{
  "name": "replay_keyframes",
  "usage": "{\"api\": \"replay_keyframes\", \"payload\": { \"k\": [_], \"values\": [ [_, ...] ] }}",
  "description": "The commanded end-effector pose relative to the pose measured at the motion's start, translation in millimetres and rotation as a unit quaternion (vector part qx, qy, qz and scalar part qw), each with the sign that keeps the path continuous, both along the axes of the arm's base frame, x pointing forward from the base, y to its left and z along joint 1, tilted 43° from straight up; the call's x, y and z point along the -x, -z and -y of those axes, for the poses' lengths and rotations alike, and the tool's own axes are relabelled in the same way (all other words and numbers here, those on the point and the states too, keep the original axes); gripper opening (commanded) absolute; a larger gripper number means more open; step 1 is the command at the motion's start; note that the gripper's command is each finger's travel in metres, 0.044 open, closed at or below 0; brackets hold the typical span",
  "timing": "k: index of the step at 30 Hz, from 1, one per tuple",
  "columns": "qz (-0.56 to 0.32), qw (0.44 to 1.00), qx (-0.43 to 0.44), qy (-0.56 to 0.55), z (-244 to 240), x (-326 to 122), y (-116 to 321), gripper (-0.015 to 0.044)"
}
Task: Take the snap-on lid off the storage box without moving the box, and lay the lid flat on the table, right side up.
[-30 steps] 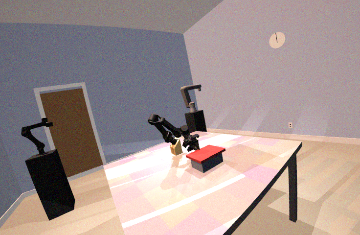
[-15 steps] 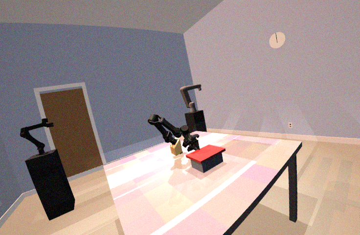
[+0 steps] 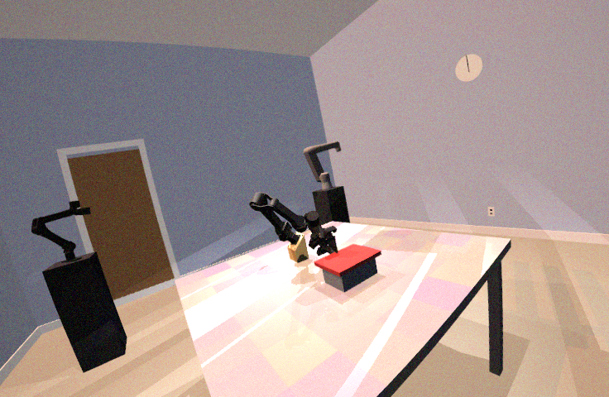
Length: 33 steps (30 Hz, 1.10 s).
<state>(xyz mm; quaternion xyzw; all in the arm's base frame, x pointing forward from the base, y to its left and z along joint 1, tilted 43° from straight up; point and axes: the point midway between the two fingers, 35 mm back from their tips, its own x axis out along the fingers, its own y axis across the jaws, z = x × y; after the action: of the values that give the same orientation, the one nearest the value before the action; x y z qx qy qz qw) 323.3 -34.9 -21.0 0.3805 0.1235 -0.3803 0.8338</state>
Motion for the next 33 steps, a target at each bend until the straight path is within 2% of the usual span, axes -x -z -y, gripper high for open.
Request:
{"api": "replay_keyframes", "payload": {
  "k": [1, 33],
  "values": [
    [0.002, 1.0, 0.0, 0.0, -1.7, -0.1, -1.4, 0.0],
    [0.002, 1.0, 0.0, 0.0, -6.2, 0.1, -6.2, 0.0]
  ]
}}
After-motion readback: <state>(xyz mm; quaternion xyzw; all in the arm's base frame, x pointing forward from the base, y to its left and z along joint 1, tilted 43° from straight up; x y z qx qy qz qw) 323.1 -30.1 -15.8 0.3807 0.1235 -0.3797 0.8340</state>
